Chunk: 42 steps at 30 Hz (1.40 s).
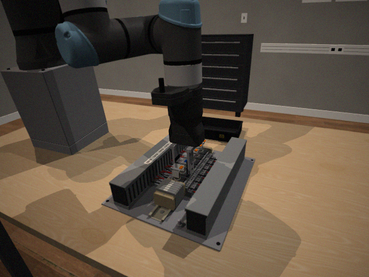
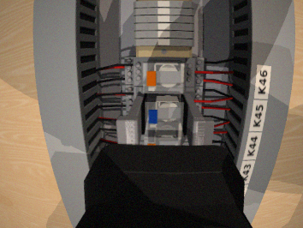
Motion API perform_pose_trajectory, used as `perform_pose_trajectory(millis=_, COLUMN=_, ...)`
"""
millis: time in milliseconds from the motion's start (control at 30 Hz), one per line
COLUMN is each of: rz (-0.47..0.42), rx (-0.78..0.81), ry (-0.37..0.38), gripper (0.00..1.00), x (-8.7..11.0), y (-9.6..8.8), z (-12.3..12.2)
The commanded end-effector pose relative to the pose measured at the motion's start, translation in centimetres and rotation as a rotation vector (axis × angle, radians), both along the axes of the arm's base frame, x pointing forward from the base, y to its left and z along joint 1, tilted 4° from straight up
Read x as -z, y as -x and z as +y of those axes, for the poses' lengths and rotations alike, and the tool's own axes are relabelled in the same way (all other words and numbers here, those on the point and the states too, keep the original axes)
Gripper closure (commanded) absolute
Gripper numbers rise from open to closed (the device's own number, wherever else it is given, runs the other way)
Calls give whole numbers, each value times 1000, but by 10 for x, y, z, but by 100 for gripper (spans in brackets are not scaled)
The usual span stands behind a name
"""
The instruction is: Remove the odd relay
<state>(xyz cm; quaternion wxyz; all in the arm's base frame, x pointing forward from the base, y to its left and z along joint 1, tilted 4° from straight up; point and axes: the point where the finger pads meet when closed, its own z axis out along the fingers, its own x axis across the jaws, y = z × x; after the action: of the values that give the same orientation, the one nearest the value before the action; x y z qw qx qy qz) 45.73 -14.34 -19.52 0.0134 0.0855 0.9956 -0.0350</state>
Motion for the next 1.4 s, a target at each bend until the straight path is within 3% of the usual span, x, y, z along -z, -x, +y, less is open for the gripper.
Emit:
perform_pose_trajectory(millis=0, rz=17, rx=2, ry=-2, gripper=100, x=-1, y=-1, z=-1)
perform_pose_trajectory(millis=1367, rz=54, rx=5, ry=-8, gripper=100, x=-1, y=-3, z=-1)
